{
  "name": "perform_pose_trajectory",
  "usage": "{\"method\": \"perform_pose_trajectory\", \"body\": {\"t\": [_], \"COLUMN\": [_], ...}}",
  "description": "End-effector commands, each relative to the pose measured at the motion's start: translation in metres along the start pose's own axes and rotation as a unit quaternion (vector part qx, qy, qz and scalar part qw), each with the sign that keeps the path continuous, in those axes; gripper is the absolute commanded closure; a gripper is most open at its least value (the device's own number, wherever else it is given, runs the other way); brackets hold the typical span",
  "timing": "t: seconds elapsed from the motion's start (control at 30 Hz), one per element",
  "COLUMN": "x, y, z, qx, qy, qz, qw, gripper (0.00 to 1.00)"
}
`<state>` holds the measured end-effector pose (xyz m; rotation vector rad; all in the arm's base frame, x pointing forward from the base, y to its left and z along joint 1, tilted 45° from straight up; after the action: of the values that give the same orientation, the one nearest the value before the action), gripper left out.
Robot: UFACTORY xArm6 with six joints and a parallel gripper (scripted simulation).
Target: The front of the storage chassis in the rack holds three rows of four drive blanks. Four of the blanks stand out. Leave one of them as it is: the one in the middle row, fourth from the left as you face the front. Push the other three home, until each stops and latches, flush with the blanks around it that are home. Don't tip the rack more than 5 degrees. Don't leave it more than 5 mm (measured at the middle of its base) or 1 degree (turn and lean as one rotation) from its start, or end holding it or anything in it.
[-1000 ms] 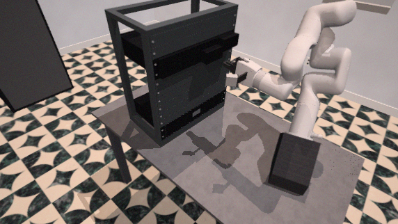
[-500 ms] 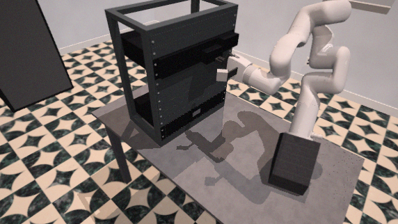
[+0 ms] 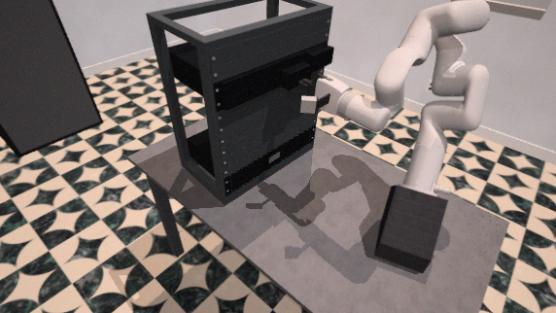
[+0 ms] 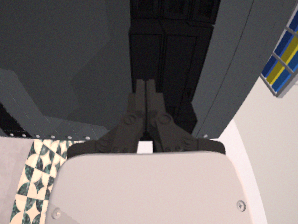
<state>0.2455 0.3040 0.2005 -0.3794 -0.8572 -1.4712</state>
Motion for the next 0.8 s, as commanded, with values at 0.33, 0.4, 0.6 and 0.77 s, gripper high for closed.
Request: {"method": "perform_pose_trajectory", "body": {"t": [0.33,0.4,0.6,0.77], "x": [0.0,0.0,0.0,0.0], "y": [0.01,0.01,0.011,0.018], "z": [0.001,0.001,0.001,0.002], "qx": [0.0,0.0,0.0,0.0], "qy": [0.002,0.002,0.002,0.002], "qz": [-0.001,-0.001,-0.001,-0.001], "qw": [1.0,1.0,1.0,1.0], "gripper": [1.0,1.0,1.0,1.0]}}
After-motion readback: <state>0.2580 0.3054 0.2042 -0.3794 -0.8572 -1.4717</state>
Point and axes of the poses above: the point where the finger pads meet when closed, its own y axis out along the fingers, its own z axis across the jaws, x = y × z, the point moved 9 cm from there along -y, back along the fingers, and after that the axes turned 4 degrees about -y, right-handed, at the moved point
